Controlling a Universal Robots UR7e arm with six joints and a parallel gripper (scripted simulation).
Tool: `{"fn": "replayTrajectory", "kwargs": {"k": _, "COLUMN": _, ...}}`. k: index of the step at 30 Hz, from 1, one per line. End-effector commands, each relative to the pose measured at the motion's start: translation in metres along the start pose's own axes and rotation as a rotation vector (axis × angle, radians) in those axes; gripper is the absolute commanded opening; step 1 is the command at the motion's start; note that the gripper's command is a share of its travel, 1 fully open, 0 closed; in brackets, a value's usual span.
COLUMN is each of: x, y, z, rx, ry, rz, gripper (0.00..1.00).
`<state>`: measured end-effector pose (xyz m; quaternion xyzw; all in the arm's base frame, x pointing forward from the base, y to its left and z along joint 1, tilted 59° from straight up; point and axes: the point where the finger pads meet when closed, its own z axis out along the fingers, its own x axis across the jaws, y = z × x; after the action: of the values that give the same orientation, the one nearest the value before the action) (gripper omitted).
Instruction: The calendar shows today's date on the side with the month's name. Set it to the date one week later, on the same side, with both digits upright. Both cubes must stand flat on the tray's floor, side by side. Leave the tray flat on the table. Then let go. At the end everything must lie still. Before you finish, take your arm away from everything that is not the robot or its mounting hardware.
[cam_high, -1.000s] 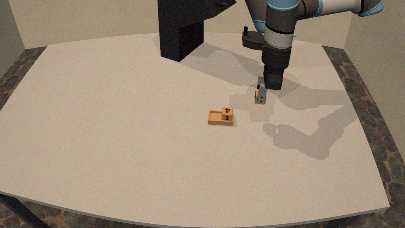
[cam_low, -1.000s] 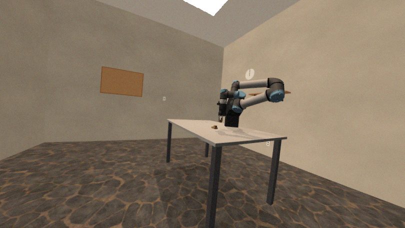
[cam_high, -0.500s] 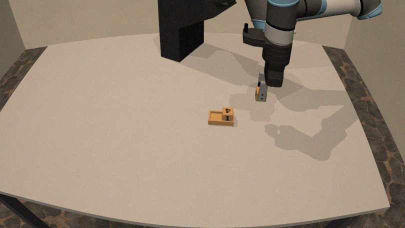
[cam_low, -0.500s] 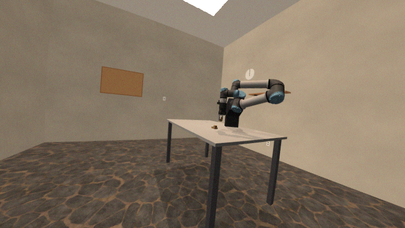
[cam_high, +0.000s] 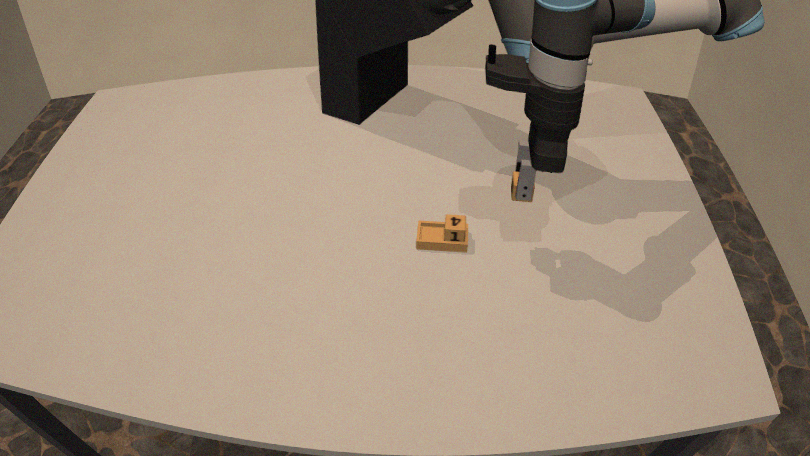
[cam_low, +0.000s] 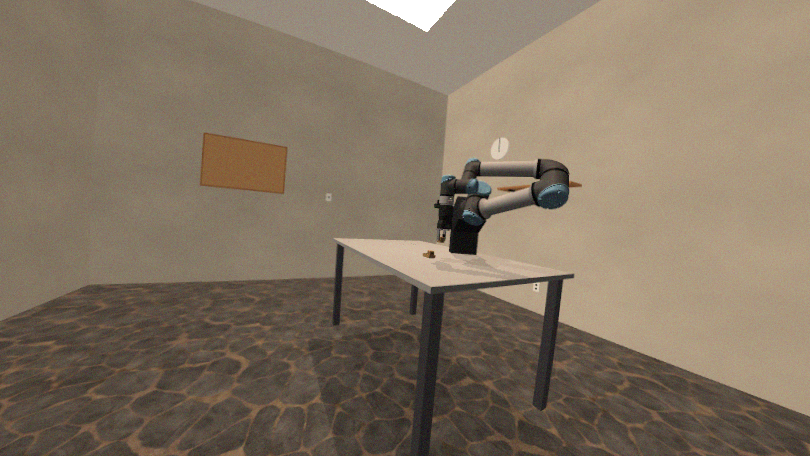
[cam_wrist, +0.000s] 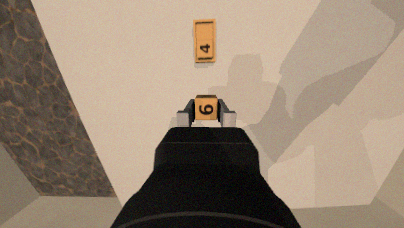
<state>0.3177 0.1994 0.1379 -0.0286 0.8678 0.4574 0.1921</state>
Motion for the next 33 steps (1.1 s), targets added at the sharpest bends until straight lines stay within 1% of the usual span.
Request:
{"fn": "replayTrajectory", "kwargs": {"k": 1, "x": -0.001, "y": 0.0, "z": -0.001, "rx": 0.002, "ry": -0.001, "rz": -0.004, "gripper": 0.57}}
{"fn": "replayTrajectory", "kwargs": {"k": 7, "x": -0.001, "y": 0.0, "z": -0.001, "rx": 0.002, "ry": -0.002, "rz": -0.003, "gripper": 0.57}}
{"fn": "replayTrajectory", "kwargs": {"k": 11, "x": -0.002, "y": -0.009, "z": -0.002, "rx": 0.003, "ry": -0.001, "rz": -0.001, "gripper": 0.57}}
{"fn": "replayTrajectory", "kwargs": {"k": 13, "x": -0.002, "y": -0.009, "z": -0.002, "rx": 0.003, "ry": -0.001, "rz": -0.001, "gripper": 0.57}}
{"fn": "replayTrajectory", "kwargs": {"k": 17, "x": -0.005, "y": -0.03, "z": -0.003, "rx": 0.005, "ry": 0.0, "rz": -0.001, "gripper": 0.57}}
{"fn": "replayTrajectory", "kwargs": {"k": 24, "x": -0.006, "y": -0.083, "z": -0.009, "rx": 0.007, "ry": 0.001, "rz": -0.008, "gripper": 0.57}}
{"fn": "replayTrajectory", "kwargs": {"k": 27, "x": -0.005, "y": -0.103, "z": -0.011, "rx": 0.004, "ry": 0.0, "rz": -0.012, "gripper": 0.57}}
{"fn": "replayTrajectory", "kwargs": {"k": 28, "x": -0.004, "y": -0.107, "z": -0.011, "rx": 0.003, "ry": 0.0, "rz": -0.013, "gripper": 0.57}}
{"fn": "replayTrajectory", "kwargs": {"k": 30, "x": -0.004, "y": -0.107, "z": -0.011, "rx": 0.003, "ry": 0.0, "rz": -0.013, "gripper": 0.57}}
{"fn": "replayTrajectory", "kwargs": {"k": 33, "x": -0.002, "y": -0.118, "z": -0.012, "rx": 0.001, "ry": -0.001, "rz": -0.015, "gripper": 0.57}}
